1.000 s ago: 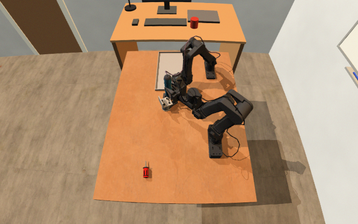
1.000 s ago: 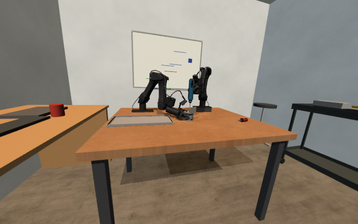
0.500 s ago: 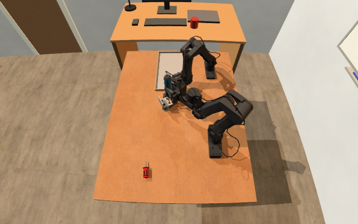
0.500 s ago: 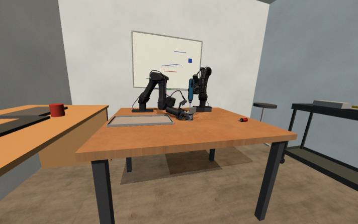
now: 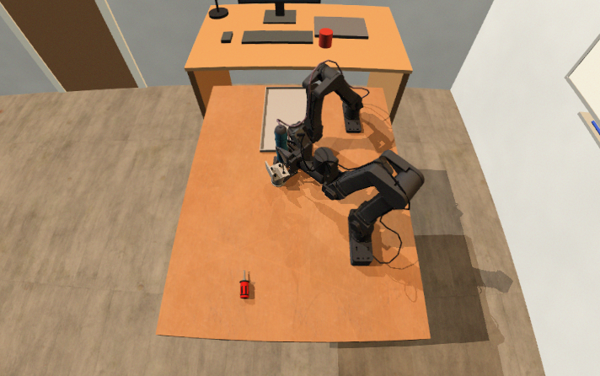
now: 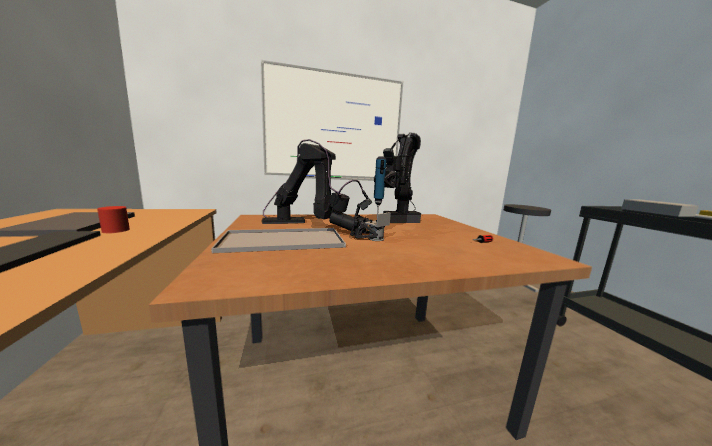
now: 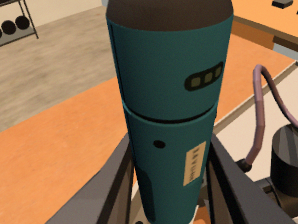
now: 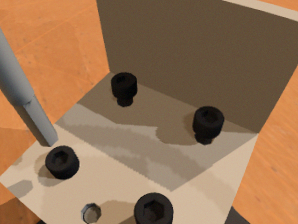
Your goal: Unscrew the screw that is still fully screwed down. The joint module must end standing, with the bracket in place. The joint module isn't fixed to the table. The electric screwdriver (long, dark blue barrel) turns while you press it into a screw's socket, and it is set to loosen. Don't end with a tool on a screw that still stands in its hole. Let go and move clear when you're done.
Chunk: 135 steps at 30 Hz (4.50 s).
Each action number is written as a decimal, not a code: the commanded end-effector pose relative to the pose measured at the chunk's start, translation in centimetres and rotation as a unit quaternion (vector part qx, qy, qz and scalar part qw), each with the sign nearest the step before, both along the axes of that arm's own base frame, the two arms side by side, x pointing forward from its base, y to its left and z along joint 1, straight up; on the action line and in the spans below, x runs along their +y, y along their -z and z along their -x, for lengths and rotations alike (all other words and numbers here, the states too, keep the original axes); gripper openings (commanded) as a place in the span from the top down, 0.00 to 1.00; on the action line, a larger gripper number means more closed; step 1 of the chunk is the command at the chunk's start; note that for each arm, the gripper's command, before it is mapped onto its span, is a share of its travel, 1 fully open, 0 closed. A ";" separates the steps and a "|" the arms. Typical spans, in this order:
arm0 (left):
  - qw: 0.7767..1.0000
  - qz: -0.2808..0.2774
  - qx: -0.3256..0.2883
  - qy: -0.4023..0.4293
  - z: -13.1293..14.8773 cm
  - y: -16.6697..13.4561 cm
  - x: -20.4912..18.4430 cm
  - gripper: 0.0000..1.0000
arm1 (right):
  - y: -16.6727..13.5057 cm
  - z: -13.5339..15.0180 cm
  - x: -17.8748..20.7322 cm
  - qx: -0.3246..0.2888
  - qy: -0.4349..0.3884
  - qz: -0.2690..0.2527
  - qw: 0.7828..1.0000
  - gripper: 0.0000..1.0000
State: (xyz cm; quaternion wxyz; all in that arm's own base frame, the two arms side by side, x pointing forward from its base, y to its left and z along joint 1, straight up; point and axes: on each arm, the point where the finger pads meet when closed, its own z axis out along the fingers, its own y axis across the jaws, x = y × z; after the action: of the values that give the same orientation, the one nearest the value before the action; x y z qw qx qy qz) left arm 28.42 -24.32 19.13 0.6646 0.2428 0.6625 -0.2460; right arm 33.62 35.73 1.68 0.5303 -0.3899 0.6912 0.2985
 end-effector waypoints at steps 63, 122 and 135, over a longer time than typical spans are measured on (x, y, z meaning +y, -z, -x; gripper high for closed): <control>0.998 0.042 -0.045 0.000 -0.5 -3.1 -0.4 0.58 | 1.5 0.8 -0.3 0.021 -0.004 0.013 1.000 0.41; 0.999 0.030 -0.032 0.000 -0.2 -1.2 -0.1 0.58 | 1.5 0.8 -0.3 0.021 -0.004 0.013 1.000 0.41; 0.999 0.034 -0.036 0.000 -0.3 -1.6 -0.2 0.58 | 1.5 0.8 -0.3 0.021 -0.004 0.013 1.000 0.41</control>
State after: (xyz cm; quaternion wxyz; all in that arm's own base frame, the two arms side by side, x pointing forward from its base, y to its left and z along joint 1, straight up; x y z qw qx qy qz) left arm 28.63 -24.57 17.96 0.6622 0.2440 0.6647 -0.2453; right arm 33.61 35.73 1.68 0.5303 -0.3900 0.6911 0.2984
